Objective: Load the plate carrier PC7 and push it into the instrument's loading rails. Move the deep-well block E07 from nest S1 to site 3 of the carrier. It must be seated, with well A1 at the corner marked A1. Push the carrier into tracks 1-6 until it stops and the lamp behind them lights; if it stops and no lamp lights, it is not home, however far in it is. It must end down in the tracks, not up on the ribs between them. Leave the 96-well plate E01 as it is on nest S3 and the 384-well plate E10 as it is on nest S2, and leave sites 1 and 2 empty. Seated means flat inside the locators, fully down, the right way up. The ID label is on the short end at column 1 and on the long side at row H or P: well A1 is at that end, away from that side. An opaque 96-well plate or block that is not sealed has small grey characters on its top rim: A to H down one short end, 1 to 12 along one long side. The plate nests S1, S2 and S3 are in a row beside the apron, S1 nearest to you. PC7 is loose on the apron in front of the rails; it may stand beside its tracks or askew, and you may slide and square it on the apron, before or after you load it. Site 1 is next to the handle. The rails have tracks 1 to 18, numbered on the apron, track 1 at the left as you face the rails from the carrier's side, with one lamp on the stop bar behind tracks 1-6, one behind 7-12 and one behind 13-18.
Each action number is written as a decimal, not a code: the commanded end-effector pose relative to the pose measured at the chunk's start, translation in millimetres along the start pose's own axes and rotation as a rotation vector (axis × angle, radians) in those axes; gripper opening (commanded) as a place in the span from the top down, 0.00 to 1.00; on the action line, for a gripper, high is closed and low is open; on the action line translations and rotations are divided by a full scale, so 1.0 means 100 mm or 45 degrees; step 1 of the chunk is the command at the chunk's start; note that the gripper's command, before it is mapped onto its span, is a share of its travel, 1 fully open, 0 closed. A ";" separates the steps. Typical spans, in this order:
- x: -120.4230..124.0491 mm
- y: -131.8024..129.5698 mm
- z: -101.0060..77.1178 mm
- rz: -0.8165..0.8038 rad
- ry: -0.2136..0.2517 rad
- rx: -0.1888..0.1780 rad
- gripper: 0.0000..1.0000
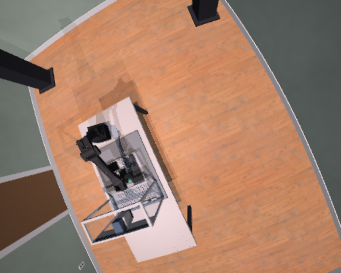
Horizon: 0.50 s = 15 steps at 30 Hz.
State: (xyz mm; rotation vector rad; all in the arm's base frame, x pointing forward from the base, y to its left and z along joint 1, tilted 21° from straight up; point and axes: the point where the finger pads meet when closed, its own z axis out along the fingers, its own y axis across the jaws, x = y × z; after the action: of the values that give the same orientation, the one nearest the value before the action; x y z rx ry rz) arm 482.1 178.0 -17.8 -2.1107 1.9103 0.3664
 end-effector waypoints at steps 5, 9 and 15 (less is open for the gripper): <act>0.43 -0.04 0.02 -0.038 -0.004 0.015 0.00; 0.69 -0.05 0.02 -0.039 -0.003 0.018 0.00; 0.70 -0.15 -0.09 -0.057 -0.001 0.044 0.00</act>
State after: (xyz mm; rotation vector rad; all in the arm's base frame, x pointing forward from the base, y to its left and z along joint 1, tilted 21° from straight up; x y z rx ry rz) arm 490.3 107.3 -45.9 -2.1111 1.9132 0.3655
